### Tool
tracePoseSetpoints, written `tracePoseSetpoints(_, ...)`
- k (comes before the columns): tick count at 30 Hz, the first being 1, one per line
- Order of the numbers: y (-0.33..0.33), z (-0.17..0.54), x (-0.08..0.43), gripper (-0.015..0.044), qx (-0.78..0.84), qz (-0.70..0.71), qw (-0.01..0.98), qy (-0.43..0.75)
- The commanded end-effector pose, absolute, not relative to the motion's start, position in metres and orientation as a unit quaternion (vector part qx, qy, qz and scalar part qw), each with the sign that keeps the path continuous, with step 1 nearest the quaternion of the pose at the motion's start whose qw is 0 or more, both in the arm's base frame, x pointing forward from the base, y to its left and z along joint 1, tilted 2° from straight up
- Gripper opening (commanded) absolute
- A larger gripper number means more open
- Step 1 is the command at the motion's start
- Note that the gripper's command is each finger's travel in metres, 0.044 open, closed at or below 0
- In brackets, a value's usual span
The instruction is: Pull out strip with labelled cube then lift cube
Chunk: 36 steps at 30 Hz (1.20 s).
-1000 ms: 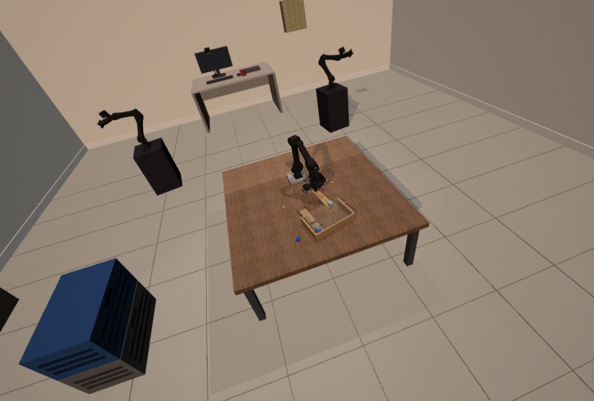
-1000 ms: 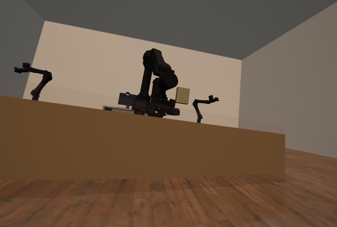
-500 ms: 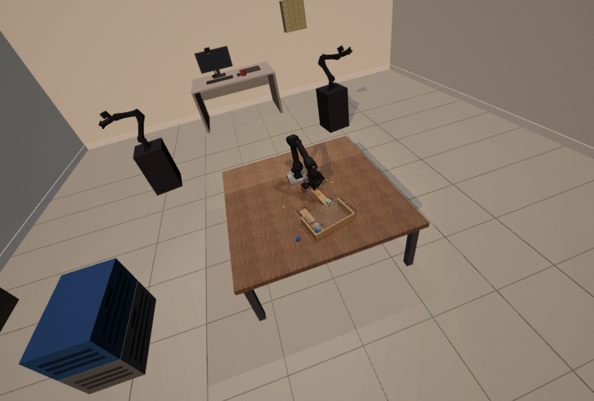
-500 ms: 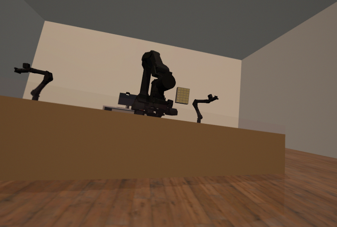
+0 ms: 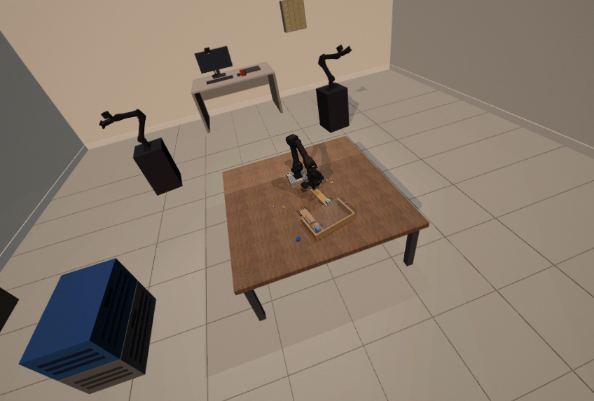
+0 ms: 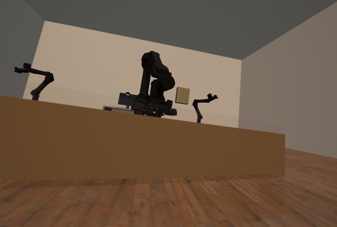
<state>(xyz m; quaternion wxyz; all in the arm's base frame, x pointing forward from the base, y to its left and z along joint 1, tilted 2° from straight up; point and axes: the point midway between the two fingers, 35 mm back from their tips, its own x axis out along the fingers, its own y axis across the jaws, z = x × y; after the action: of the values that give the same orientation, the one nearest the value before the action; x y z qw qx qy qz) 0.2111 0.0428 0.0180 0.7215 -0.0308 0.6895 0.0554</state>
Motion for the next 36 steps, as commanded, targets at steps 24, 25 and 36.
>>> tracePoseSetpoints(24, 0.042, 0.014, 0.203, 0.0000, -0.030, 0.054, 0.712, 0.700)
tracePoseSetpoints(25, 0.042, 0.014, 0.203, 0.0000, -0.030, 0.054, 0.712, 0.700)
tracePoseSetpoints(36, 0.041, 0.061, 0.211, 0.0000, -0.030, 0.054, 0.712, 0.699)
